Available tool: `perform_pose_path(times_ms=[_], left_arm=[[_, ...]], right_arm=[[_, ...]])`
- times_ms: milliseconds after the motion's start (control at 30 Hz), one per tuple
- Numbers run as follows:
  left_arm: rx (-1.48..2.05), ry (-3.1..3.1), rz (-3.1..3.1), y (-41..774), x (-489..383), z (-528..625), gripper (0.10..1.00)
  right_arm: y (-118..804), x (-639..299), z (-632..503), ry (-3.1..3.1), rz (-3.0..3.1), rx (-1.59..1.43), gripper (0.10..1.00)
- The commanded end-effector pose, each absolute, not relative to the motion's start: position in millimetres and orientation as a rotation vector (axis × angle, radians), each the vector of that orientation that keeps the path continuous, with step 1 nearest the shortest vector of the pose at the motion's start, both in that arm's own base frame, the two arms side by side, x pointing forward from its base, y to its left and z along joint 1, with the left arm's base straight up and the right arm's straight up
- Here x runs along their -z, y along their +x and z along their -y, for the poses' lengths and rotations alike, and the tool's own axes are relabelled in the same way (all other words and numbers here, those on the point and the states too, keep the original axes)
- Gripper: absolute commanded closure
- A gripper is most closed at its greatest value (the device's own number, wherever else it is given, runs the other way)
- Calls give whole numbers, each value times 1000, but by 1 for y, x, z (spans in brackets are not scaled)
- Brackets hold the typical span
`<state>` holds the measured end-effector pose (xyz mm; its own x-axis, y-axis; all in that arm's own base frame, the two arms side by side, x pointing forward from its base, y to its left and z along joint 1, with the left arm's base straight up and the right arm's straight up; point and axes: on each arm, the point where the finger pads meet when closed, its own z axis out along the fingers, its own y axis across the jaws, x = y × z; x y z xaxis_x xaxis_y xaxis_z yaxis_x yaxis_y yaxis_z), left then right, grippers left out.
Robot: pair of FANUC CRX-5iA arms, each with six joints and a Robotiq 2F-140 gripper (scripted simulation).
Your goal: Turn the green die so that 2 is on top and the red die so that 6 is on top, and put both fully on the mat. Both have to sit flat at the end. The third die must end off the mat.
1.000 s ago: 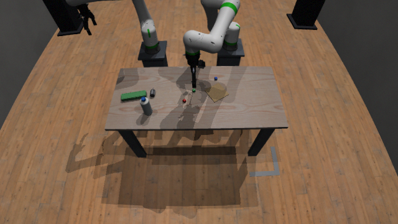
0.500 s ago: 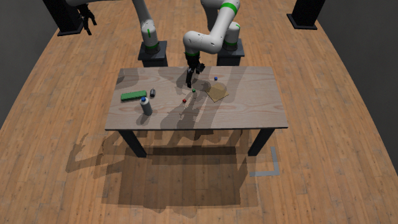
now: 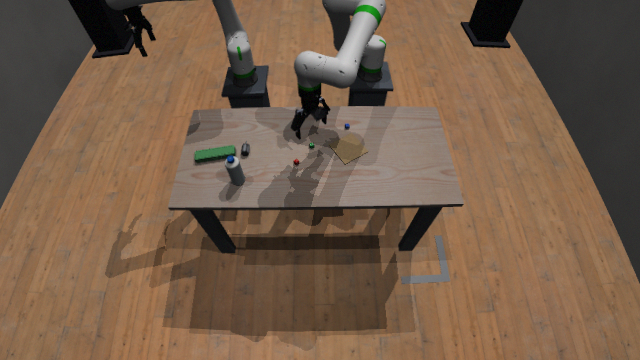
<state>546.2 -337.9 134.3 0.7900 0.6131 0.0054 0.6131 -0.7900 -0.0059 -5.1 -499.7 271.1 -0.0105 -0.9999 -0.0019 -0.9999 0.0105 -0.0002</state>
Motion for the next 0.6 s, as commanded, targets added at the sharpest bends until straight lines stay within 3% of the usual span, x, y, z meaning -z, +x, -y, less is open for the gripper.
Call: perform_pose_path(times_ms=[0, 567], left_arm=[[0, -3049, 756, 547, -134, 338, 98], [0, -3141, -74, 547, -128, 339, 98]], right_arm=[[-5, -272, 500, -2210, -2233, 0, 98], [-5, -272, 500, -2210, -2233, 0, 98]])
